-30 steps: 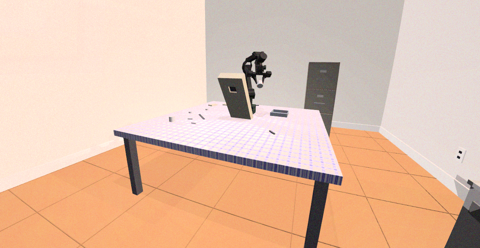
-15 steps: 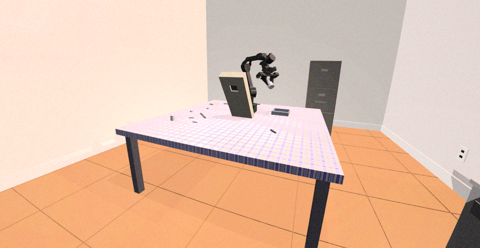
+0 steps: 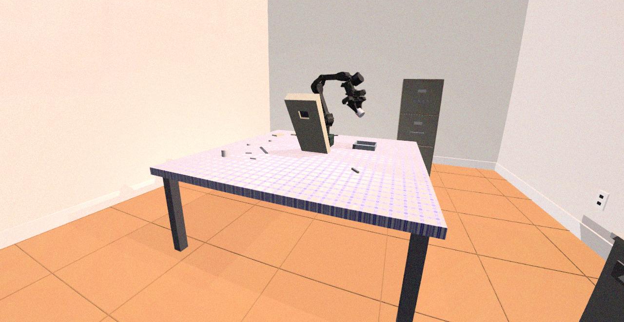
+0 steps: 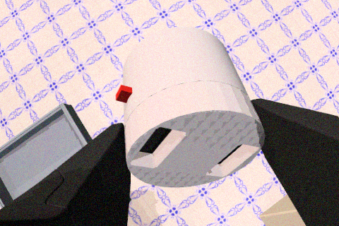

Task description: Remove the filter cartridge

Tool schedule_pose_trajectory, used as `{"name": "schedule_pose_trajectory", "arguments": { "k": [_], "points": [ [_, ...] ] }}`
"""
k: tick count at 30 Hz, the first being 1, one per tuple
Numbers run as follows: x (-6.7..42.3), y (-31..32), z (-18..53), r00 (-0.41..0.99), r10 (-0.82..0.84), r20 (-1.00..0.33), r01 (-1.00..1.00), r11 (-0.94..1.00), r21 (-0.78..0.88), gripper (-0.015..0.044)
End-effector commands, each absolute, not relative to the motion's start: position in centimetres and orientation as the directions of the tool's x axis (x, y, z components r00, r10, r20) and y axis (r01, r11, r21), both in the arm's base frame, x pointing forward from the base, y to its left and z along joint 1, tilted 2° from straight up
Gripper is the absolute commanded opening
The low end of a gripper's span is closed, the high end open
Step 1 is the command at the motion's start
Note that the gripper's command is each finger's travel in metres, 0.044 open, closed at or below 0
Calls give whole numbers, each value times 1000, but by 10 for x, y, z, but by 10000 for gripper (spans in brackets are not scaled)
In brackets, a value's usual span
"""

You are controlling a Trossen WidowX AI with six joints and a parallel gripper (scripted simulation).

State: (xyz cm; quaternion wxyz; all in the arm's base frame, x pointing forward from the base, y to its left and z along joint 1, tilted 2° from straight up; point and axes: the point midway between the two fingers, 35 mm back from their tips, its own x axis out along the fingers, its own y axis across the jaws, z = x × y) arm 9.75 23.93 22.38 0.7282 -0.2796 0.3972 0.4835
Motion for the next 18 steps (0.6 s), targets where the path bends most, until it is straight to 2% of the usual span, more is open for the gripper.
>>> {"name": "schedule_pose_trajectory", "arguments": {
  "k": [1,18],
  "points": [
    [94,243,222,208,493,-845,-936,351,-26,0],
    [21,275,151,57,525,-849,-998,61,-30,0]
  ]
}}
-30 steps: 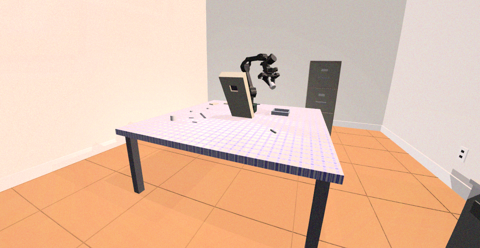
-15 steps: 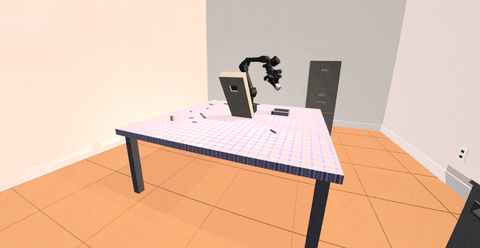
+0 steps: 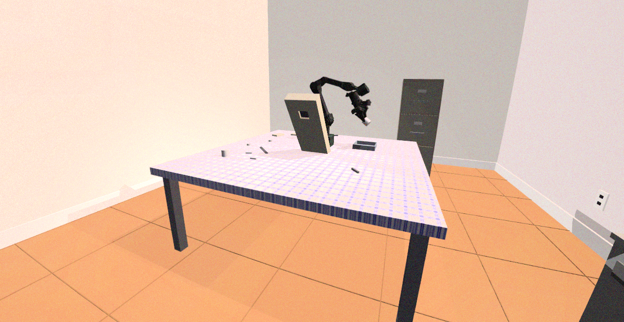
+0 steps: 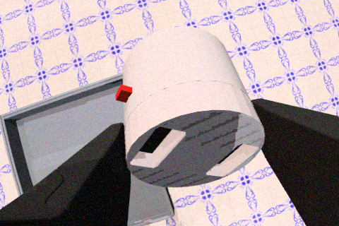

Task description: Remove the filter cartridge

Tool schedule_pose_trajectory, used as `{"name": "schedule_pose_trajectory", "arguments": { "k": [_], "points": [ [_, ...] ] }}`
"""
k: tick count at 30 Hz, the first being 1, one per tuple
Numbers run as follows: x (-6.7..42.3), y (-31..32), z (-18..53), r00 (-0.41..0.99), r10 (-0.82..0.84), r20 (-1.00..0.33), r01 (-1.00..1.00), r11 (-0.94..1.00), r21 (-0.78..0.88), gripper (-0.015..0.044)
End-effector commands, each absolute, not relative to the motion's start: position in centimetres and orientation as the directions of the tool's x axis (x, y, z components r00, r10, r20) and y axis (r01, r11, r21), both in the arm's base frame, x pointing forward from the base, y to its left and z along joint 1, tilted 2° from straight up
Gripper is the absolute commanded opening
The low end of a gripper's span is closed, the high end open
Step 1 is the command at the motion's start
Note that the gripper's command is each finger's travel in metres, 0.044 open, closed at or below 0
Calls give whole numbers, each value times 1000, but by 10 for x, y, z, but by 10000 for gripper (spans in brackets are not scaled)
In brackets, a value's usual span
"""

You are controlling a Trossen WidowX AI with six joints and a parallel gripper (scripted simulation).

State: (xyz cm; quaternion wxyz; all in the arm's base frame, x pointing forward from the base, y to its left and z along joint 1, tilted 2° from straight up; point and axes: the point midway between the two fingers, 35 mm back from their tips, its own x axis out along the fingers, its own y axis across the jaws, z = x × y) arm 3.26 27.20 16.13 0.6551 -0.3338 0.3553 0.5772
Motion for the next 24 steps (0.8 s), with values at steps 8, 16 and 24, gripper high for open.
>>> {"name": "schedule_pose_trajectory", "arguments": {
  "k": [8,16,24],
  "points": [
    [-17,275,117,-16,524,-852,-996,-81,-31,0],
    [-54,265,84,-87,513,-854,-975,-220,-33,0],
    [-61,264,66,-100,510,-855,-969,-246,-34,0]
  ]
}}
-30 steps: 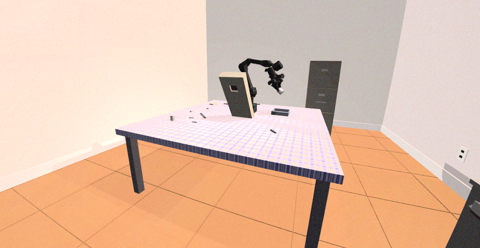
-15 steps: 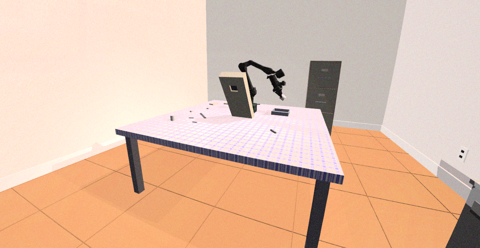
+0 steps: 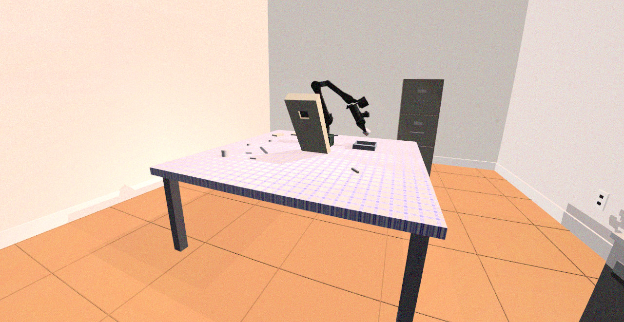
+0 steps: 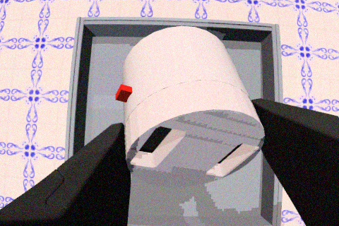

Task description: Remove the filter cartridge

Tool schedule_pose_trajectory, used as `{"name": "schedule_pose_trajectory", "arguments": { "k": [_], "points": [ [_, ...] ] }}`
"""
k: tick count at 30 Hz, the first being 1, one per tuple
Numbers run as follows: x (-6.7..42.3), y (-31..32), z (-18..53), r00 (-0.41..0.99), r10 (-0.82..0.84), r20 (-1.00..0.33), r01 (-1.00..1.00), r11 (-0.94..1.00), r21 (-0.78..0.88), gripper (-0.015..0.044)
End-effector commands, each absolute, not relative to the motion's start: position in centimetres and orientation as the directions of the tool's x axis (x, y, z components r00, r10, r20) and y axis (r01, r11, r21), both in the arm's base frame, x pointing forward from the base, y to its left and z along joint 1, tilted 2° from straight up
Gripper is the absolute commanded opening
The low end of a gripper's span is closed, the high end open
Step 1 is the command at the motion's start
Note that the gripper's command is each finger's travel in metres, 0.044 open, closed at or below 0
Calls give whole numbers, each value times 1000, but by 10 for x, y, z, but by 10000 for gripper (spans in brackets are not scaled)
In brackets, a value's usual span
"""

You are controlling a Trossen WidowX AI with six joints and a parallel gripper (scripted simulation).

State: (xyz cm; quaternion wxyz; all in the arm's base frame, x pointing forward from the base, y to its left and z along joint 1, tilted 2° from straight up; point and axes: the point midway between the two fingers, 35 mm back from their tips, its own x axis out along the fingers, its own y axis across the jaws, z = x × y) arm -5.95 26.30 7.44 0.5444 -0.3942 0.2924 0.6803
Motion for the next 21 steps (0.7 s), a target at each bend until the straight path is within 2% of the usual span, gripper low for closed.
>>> {"name": "schedule_pose_trajectory", "arguments": {
  "k": [1,16,21],
  "points": [
    [-61,265,61,-100,510,-855,-969,-246,-34,0],
    [-58,263,3,-99,509,-855,-969,-246,-34,0],
    [-58,262,5,-94,500,-861,-970,-240,-33,131]
  ]
}}
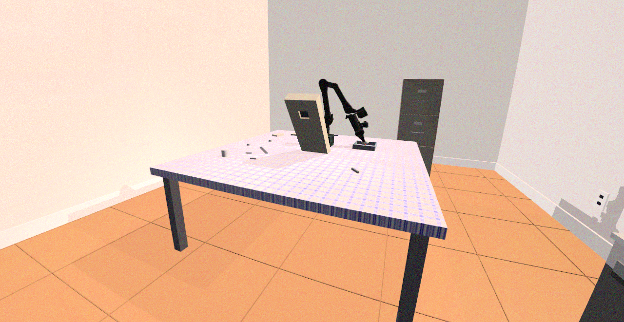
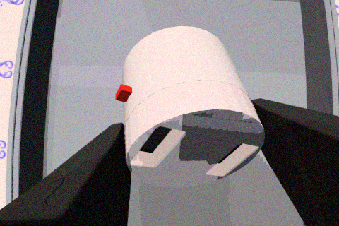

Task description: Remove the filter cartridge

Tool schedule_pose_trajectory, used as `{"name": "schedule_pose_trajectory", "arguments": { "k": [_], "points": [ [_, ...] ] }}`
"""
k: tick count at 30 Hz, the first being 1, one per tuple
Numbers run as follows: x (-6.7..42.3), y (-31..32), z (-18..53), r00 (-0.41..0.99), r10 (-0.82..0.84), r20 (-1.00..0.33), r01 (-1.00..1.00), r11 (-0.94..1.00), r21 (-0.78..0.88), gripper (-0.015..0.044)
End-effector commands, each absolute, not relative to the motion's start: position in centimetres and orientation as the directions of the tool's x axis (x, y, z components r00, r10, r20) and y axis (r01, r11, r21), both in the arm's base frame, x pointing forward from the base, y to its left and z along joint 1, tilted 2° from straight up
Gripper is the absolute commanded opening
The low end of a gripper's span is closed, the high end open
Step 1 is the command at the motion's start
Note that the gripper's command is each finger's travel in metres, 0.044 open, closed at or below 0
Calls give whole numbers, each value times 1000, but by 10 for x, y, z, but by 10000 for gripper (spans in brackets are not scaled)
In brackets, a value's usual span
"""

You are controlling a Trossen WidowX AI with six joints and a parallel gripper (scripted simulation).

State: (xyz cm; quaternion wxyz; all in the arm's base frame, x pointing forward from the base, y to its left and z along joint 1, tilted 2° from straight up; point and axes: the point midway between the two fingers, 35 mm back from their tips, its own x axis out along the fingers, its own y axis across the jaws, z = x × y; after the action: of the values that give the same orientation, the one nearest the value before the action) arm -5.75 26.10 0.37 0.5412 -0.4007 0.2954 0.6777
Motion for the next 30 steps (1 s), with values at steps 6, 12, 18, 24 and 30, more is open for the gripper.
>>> {"name": "schedule_pose_trajectory", "arguments": {
  "k": [6,12,18,24,30],
  "points": [
    [-58,262,5,-94,500,-861,-970,-240,-33,289],
    [-58,262,5,-94,500,-861,-970,-240,-33,440],
    [-60,264,54,-94,499,-861,-970,-240,-33,440],
    [-61,264,64,-99,507,-856,-969,-246,-33,440],
    [-61,264,64,-99,507,-856,-969,-246,-33,440]
  ]
}}
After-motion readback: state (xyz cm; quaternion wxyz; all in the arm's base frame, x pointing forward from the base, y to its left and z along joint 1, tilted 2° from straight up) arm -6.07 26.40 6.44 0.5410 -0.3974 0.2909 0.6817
